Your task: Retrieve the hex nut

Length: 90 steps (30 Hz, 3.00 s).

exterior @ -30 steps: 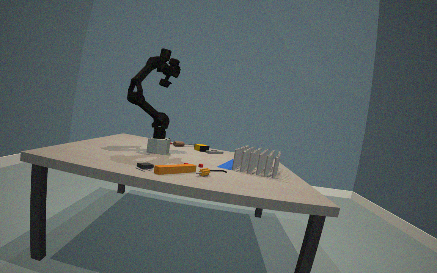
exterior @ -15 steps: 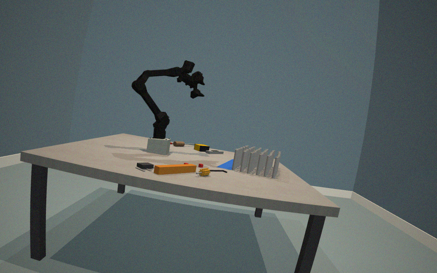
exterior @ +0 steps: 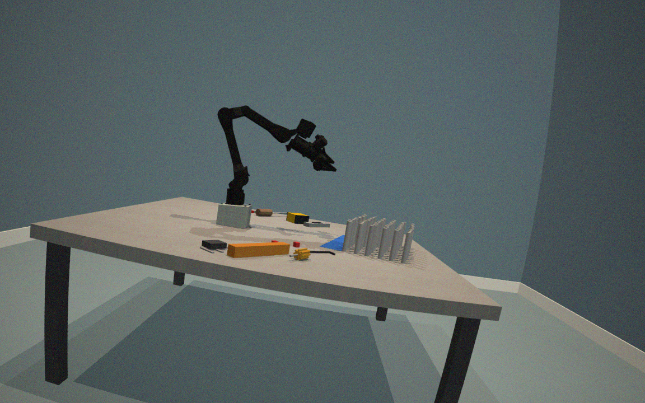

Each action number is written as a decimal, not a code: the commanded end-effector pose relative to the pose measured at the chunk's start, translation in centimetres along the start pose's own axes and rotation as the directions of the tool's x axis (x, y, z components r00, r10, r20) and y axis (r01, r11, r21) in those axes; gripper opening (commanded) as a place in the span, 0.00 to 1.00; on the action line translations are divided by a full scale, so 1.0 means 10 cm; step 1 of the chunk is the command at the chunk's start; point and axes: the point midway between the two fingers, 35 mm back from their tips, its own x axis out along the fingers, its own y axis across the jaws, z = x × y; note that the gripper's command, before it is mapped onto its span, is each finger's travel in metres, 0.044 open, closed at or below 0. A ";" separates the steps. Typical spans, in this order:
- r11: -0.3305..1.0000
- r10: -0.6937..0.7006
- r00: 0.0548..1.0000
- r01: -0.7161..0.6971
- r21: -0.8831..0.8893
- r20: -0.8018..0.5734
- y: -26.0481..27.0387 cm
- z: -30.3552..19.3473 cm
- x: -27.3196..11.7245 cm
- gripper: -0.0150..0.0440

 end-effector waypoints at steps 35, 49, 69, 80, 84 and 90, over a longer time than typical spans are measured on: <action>0.810 -0.430 0.902 0.402 -0.426 0.033 -1.99 -0.70 0.27 1.00; 0.810 -0.430 0.902 0.402 -0.426 0.033 -1.99 -0.70 0.27 1.00; -0.241 -0.061 0.937 -0.347 -0.906 -0.343 0.47 -1.45 0.89 1.00; -0.911 0.048 0.832 -0.190 -0.365 -0.552 1.83 -2.20 0.37 1.00; -0.994 0.065 0.785 -0.002 -0.107 -0.616 2.25 -2.49 0.02 1.00; -0.897 0.068 0.709 0.352 0.268 -0.702 2.76 -2.94 -0.66 1.00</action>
